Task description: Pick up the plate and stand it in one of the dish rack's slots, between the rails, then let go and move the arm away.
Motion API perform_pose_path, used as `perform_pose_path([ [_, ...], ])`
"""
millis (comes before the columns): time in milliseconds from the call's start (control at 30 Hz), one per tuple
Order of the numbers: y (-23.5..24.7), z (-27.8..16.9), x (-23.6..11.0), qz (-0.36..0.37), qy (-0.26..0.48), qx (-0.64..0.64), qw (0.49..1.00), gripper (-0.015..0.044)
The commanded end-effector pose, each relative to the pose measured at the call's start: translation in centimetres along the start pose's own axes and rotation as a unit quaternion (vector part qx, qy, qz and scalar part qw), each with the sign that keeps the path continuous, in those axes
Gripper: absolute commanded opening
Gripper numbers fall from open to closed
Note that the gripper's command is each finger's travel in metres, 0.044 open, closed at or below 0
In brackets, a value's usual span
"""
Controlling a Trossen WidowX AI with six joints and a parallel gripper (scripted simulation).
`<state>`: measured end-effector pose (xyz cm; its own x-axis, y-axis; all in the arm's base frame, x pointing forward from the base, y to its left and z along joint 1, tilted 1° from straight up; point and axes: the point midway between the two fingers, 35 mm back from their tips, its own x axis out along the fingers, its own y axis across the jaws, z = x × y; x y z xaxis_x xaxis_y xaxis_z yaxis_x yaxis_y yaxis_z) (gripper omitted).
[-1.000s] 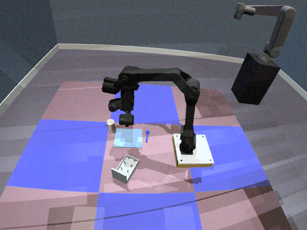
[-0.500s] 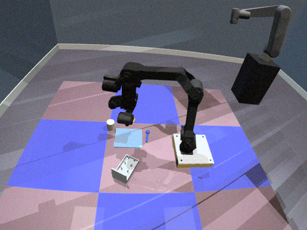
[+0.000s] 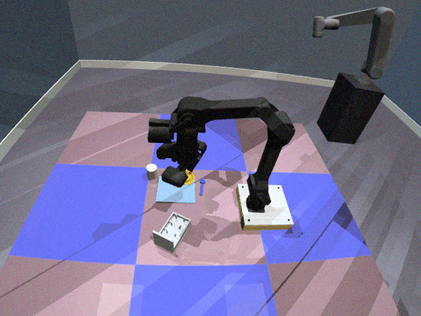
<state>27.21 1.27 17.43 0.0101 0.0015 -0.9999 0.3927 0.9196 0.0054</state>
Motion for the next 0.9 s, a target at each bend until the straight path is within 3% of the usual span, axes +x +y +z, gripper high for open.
perform_pose_path([
  [0,0.2,-0.3,0.2,0.003,0.001,0.01,1.0,0.0],
  [433,3.3,2.8,5.5,0.15,-0.014,-0.077,0.986,0.0],
  [867,5.1,5.1,9.6,0.289,-0.077,-0.178,0.938,0.0],
])
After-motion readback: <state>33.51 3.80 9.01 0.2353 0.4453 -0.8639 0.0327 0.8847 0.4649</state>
